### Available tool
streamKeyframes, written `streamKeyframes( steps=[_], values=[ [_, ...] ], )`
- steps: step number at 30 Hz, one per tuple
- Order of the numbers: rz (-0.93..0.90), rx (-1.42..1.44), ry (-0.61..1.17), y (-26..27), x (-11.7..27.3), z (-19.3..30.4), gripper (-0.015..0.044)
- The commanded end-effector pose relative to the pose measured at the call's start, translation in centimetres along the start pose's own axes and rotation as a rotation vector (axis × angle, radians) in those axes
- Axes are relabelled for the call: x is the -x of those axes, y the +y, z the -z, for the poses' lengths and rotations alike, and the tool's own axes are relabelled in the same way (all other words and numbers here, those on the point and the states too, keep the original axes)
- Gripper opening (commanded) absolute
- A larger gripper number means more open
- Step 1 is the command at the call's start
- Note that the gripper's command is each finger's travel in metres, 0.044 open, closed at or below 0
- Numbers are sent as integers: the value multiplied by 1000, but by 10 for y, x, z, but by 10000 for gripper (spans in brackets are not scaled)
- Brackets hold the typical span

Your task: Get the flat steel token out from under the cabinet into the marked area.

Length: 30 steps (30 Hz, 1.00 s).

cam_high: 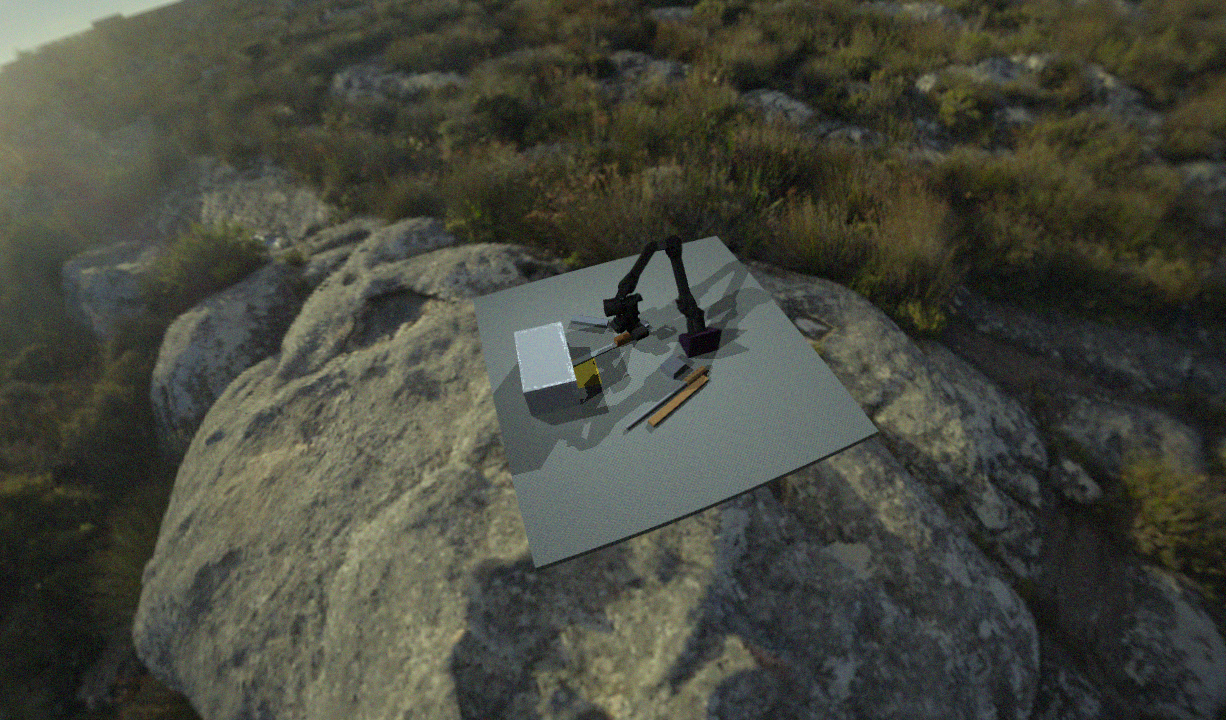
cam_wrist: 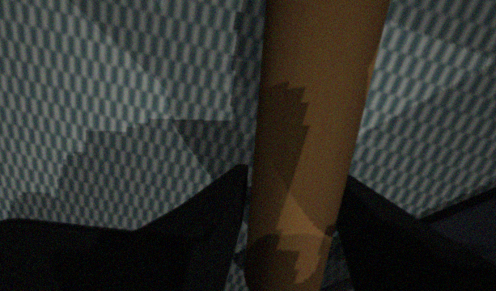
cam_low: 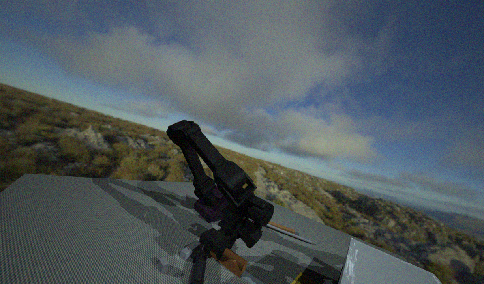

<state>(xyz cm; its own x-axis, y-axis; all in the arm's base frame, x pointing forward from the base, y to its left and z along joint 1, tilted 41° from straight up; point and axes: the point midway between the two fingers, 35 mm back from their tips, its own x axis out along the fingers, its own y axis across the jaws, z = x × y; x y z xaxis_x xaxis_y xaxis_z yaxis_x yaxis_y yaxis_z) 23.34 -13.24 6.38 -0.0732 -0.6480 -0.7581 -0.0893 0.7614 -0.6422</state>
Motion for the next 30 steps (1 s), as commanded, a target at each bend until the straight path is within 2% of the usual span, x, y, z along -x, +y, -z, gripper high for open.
streamKeyframes(
  steps=[1, 2, 5, 24, 29, 30],
  values=[
    [0, 0, 0, 0, 0, 0, 200],
    [0, 0, 0, 0, 0, 0, 200],
    [3, 0, -3, 0, 0, 0, 270],
    [3, 2, -3, 0, -5, 4, 270],
    [3, -6, -9, -1, -2, 0, 139],
    [3, -6, -9, -1, -2, 0, 132]
  ],
)
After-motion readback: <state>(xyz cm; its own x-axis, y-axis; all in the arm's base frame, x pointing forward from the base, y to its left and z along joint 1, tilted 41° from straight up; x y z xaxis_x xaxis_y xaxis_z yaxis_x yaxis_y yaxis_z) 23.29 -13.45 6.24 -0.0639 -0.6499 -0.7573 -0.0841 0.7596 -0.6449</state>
